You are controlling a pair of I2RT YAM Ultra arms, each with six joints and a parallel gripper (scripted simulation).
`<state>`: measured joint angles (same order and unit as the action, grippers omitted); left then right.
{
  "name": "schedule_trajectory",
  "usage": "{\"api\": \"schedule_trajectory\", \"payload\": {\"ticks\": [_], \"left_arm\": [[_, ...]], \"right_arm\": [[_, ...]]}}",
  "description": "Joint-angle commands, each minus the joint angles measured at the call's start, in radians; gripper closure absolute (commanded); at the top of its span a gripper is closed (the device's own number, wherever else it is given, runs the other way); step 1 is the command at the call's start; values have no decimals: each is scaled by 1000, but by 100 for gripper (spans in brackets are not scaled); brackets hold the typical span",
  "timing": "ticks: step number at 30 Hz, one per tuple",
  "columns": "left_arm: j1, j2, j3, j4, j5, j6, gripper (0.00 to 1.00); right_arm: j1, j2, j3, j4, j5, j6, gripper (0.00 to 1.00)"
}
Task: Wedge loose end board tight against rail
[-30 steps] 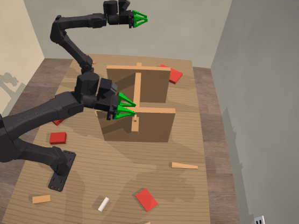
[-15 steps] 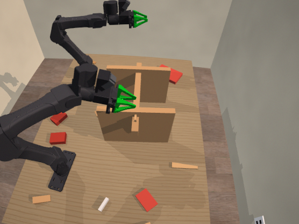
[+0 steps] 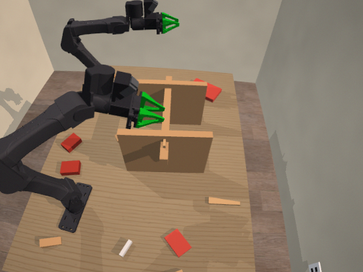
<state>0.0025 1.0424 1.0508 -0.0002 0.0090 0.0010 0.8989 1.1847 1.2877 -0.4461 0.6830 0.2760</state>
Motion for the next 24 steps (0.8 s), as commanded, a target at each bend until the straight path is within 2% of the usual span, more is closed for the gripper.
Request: {"api": "schedule_trajectory", "payload": {"ticks": [1,4,24], "left_arm": [[0,-25,37,3,7,2,58],[0,-25,37,3,7,2,58],[0,-25,37,3,7,2,58]], "right_arm": [[1,-21,-17,14,4,1,62],[1,-10,28,-2,4,1,62],[1,-4,28,-4,4,1,62]]}}
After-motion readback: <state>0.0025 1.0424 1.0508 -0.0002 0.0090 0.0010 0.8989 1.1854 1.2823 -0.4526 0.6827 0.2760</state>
